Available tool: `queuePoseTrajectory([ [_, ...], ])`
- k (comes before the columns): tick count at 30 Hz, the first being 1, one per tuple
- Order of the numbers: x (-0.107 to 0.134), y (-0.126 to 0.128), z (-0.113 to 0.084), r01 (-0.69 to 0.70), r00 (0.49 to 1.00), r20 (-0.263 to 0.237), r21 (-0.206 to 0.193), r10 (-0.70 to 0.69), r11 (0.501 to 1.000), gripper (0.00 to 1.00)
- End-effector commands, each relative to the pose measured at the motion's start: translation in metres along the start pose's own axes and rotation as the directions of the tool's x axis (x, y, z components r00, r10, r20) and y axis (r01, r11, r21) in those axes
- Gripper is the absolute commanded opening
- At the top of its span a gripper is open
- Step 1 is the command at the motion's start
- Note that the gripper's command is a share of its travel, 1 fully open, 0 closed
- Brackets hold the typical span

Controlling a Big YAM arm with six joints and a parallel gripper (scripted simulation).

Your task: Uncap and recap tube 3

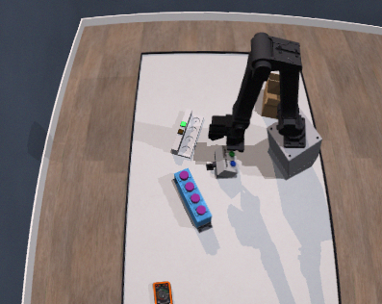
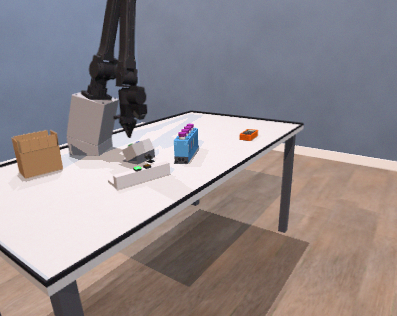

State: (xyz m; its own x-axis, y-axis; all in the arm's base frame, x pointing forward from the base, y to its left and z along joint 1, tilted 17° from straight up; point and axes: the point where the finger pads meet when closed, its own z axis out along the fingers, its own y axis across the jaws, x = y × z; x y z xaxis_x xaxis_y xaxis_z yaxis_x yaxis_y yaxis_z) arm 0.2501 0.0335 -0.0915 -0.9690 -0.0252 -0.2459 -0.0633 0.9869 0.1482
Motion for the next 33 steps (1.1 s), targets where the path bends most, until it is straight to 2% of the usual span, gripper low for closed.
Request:
queuePoseTrajectory([
  [1,-0.003,0.000,0.000,0.012,1.000,0.008,-0.002,-0.012,1.000,0.00],
  [7,-0.003,0.003,0.021,0.013,1.000,0.008,-0.004,-0.013,1.000,0.00],
  [10,0.000,0.003,0.021,0.015,1.000,0.003,-0.004,-0.015,1.000,0.00],
  [11,-0.008,0.004,0.016,0.020,0.999,0.031,-0.004,-0.020,1.000,0.00],
  [14,-0.009,0.004,0.016,0.021,0.999,0.032,-0.005,-0.021,1.000,0.00],
  [16,-0.001,0.000,0.018,0.011,1.000,0.005,-0.002,-0.011,1.000,0.00],
  [33,-0.002,0.000,0.018,0.011,1.000,0.005,-0.002,-0.011,1.000,0.00],
])
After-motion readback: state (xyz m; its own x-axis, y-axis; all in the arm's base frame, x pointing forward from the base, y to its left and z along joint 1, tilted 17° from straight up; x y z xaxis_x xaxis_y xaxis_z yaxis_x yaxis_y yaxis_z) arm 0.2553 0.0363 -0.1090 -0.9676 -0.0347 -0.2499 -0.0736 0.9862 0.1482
